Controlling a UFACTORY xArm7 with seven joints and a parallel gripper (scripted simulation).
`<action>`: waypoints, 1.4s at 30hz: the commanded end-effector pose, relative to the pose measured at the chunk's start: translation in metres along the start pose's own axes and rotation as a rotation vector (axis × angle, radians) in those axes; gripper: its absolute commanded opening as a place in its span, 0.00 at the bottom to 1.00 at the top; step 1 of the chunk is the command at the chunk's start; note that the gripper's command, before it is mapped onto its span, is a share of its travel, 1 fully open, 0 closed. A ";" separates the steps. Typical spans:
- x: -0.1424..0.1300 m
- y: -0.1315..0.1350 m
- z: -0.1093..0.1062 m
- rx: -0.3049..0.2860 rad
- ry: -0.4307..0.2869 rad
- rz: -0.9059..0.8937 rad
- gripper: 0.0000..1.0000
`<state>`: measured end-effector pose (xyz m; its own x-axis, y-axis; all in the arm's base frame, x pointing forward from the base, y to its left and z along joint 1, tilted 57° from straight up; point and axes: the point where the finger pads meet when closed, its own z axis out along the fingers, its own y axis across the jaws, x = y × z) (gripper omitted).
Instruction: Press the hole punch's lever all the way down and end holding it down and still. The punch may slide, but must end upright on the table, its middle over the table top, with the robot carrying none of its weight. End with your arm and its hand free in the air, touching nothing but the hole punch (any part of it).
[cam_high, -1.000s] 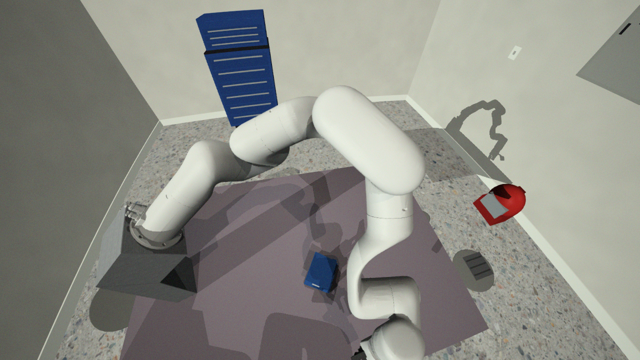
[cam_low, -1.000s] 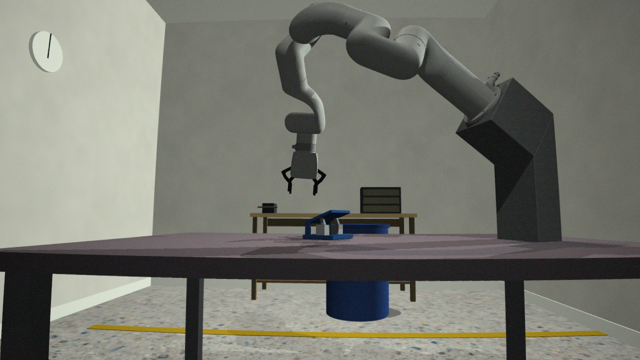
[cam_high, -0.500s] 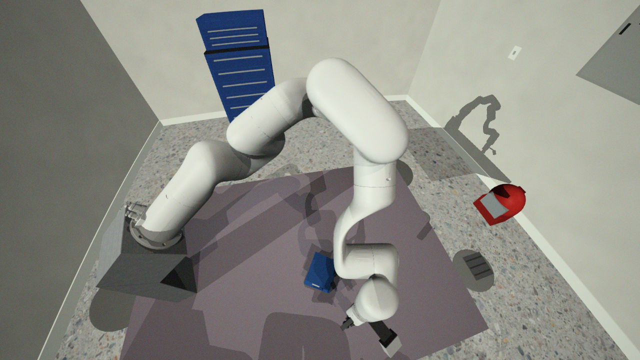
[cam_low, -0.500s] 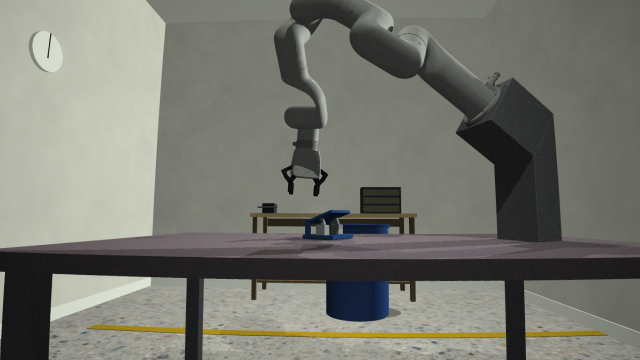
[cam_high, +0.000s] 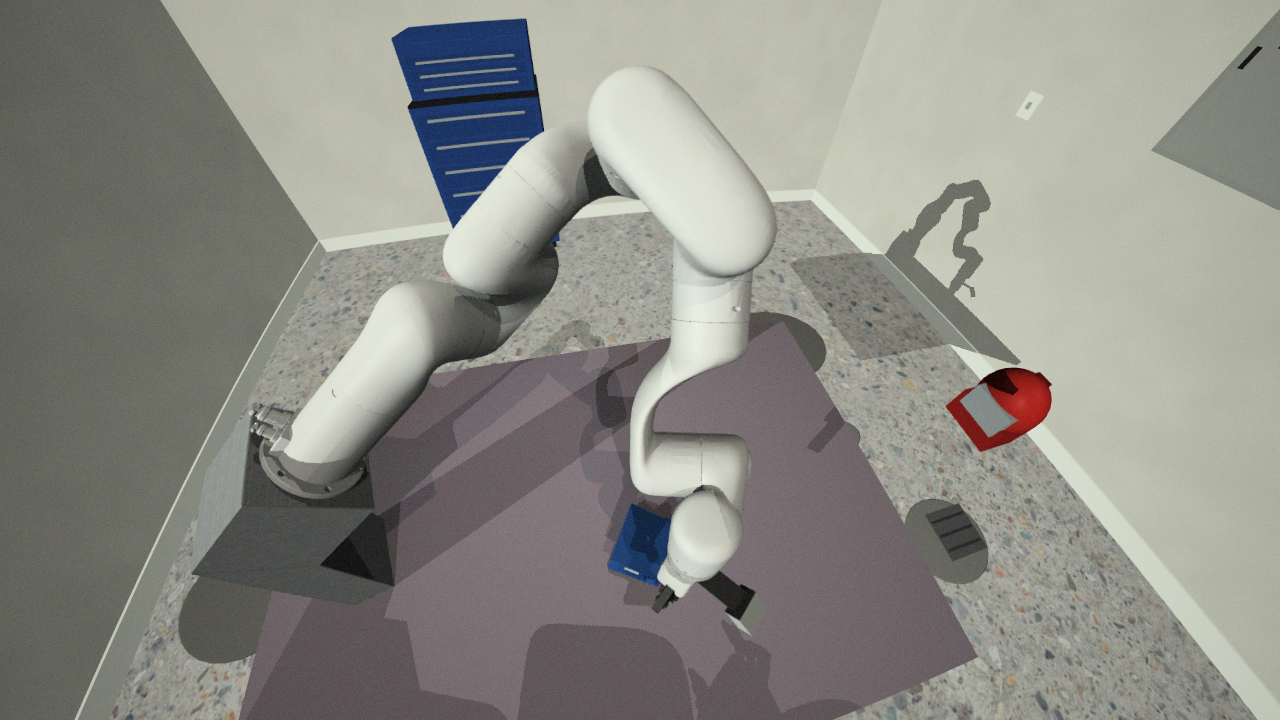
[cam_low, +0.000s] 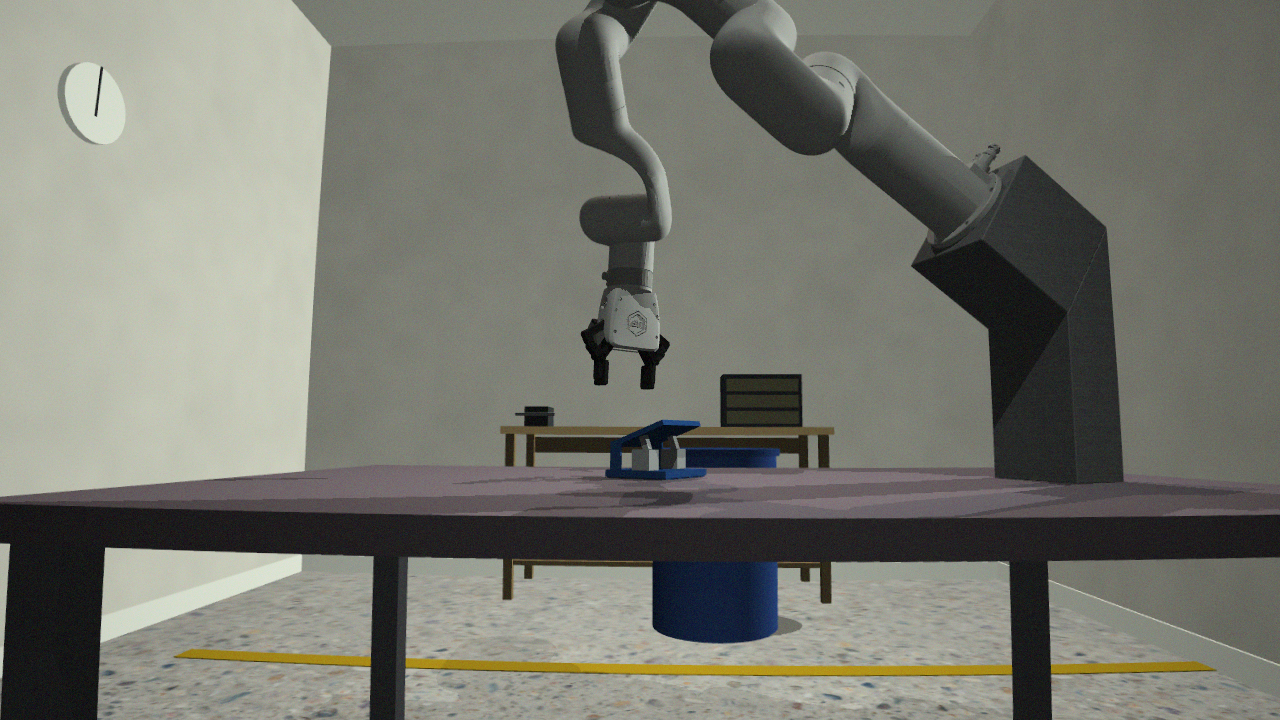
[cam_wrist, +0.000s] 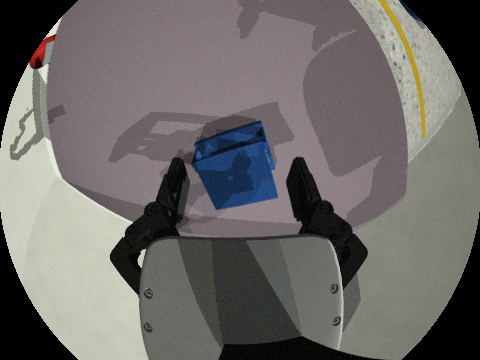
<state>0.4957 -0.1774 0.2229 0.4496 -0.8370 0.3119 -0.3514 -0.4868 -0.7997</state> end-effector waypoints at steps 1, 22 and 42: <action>-0.040 -0.005 -0.008 0.002 -0.004 -0.114 1.00; -0.122 0.008 -0.023 -0.021 -0.044 -0.371 1.00; -0.122 0.008 -0.023 -0.021 -0.044 -0.371 0.00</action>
<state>0.4187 -0.0842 0.1897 0.5863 -0.5905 0.5546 -0.1736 -0.7602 -0.6260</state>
